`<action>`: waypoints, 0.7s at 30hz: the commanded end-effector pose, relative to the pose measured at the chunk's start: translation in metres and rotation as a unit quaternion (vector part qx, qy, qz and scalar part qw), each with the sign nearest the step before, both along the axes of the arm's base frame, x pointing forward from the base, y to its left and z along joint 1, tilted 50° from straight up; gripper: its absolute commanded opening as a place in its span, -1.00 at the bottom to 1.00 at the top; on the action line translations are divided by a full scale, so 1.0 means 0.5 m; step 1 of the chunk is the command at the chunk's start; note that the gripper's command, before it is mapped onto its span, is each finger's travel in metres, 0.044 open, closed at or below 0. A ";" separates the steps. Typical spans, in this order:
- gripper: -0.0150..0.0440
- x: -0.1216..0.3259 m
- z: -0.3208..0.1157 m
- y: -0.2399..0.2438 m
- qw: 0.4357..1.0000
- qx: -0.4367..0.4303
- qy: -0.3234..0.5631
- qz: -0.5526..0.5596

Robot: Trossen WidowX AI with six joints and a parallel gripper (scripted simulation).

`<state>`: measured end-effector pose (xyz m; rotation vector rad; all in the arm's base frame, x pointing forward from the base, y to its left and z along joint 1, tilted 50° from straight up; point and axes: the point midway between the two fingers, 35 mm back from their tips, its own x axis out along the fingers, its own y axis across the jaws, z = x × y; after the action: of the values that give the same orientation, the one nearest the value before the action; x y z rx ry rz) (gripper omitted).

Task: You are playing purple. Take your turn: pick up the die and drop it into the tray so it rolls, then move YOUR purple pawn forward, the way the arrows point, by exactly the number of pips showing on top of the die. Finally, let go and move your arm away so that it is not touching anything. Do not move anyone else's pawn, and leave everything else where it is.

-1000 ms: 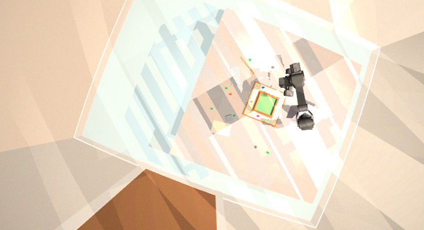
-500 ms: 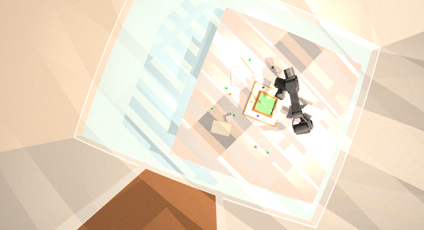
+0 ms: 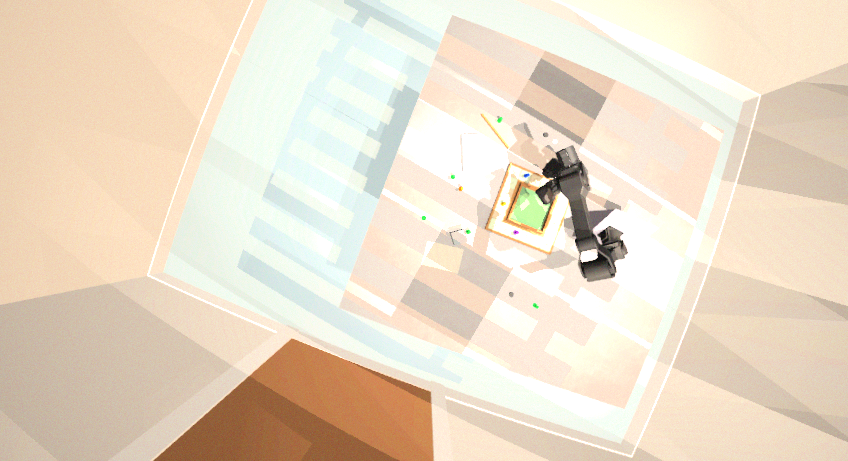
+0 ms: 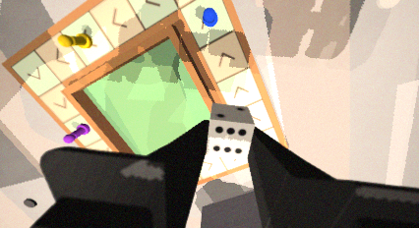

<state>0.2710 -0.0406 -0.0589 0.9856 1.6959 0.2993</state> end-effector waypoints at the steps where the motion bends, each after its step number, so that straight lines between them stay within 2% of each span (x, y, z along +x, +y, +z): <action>1: -0.49 0.003 0.014 0.020 0.998 -0.001 0.042 -0.041; 21: -0.49 0.007 0.072 0.109 0.945 -0.008 0.241 -0.219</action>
<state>0.2750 0.0060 -0.0281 1.4057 1.8269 -0.1930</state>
